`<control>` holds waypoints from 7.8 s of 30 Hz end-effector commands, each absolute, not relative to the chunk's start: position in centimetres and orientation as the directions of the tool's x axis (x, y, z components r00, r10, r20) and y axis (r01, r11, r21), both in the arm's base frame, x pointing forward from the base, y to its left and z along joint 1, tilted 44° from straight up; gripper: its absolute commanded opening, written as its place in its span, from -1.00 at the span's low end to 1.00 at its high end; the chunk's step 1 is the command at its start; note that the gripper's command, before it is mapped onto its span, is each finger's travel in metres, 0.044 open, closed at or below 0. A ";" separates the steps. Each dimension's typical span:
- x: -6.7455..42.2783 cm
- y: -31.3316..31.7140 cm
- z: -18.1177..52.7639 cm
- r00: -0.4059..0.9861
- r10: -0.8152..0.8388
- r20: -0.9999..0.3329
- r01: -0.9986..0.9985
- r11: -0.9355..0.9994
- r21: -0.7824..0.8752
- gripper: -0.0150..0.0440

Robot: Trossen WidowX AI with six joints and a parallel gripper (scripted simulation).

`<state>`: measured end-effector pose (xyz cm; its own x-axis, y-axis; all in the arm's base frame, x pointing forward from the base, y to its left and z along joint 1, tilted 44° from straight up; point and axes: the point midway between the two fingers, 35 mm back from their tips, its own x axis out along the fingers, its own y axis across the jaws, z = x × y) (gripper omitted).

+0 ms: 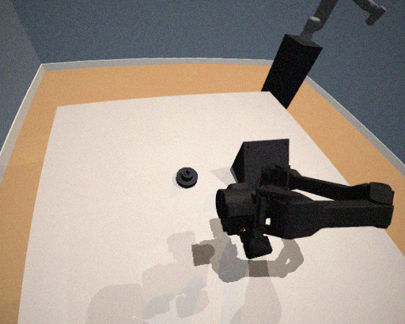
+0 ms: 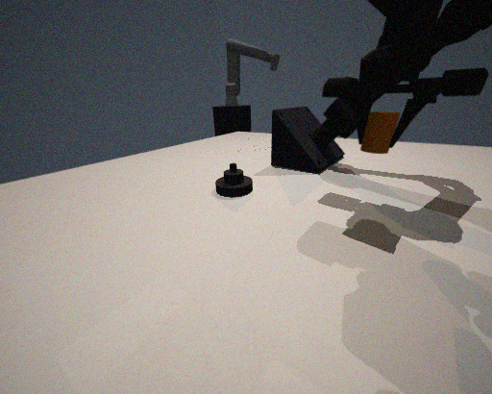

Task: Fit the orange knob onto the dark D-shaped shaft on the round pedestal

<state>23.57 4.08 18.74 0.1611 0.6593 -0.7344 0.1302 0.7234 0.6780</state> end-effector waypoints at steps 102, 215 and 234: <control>30.1 -13.9 0.6 0.132 0.675 -0.726 0.046 0.728 0.685 -0.49; 30.4 -12.8 -0.8 0.132 0.675 -0.726 -0.368 0.713 0.597 -0.49; 30.4 -12.4 -1.0 0.132 0.676 -0.725 -0.368 0.713 0.597 -0.49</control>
<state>30.32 -12.42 -1.04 0.1285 0.6752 -0.7263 -0.3675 0.7127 0.5975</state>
